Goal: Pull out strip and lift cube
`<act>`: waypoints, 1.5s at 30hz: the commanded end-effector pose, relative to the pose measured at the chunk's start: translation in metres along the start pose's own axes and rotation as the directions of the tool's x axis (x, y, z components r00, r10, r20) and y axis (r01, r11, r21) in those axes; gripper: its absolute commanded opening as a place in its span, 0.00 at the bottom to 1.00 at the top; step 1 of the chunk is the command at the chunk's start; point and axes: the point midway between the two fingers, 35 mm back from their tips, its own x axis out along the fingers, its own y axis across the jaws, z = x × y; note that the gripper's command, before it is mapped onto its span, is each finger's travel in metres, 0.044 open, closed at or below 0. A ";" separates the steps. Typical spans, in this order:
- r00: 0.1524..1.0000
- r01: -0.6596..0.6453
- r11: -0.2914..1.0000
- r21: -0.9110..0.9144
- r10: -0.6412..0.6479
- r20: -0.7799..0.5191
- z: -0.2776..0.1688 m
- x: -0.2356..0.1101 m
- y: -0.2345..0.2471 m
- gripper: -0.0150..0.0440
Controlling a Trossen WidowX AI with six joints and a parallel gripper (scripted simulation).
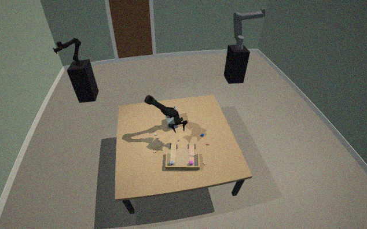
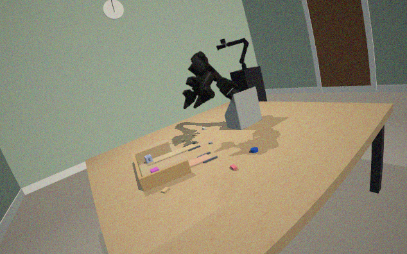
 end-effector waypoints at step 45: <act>0.574 0.249 0.959 0.134 -0.035 -0.818 -0.080 0.109 -0.080 0.25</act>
